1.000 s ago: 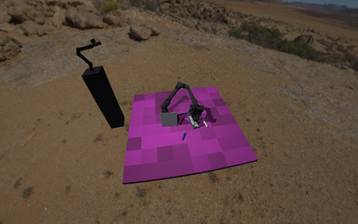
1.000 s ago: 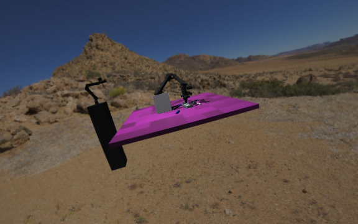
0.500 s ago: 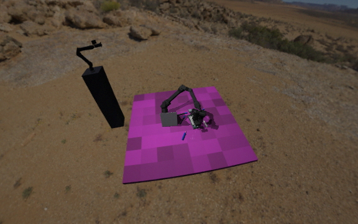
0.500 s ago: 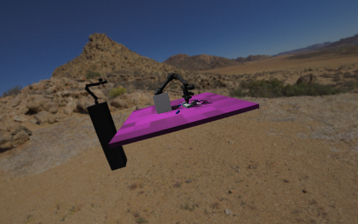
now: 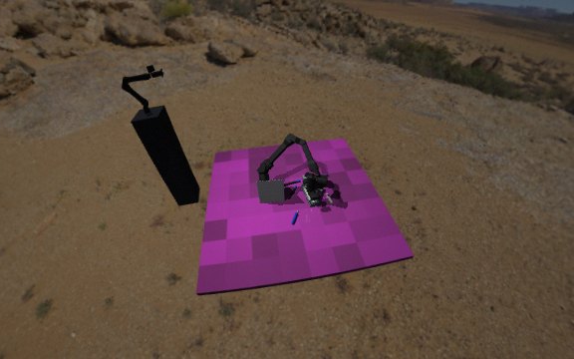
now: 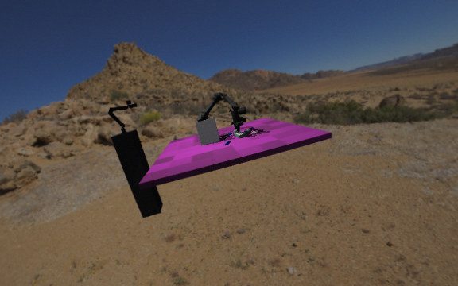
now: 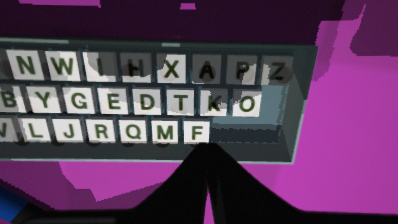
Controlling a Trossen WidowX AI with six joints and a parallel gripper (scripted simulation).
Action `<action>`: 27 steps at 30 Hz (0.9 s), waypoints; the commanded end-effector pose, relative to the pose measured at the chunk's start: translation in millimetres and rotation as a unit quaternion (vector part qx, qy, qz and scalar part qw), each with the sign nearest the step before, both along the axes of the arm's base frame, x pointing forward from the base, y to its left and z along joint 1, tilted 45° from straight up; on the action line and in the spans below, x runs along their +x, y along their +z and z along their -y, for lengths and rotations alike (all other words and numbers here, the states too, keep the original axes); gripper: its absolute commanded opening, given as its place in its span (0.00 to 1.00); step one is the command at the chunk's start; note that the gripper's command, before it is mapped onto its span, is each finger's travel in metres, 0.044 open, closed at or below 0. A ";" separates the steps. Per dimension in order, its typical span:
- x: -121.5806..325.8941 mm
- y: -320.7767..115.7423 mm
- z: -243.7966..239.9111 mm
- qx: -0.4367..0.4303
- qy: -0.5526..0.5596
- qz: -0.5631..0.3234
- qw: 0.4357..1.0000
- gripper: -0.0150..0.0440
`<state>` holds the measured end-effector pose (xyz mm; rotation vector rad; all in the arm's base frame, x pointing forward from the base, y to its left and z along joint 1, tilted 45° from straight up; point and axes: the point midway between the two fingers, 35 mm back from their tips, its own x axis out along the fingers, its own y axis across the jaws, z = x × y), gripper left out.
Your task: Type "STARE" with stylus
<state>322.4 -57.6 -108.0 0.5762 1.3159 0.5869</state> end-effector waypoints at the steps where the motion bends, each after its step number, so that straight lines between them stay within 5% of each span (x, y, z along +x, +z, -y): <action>1: -15.9 3.0 -10.4 0.002 0.000 -0.006 1.000 0.25; 13: -15.8 4.6 -11.9 0.002 0.000 -0.006 1.000 0.25; 20: -20.4 57.1 -67.6 0.005 0.000 -0.007 1.000 0.25; 27: -20.8 58.5 -69.2 0.005 0.000 -0.007 1.000 0.25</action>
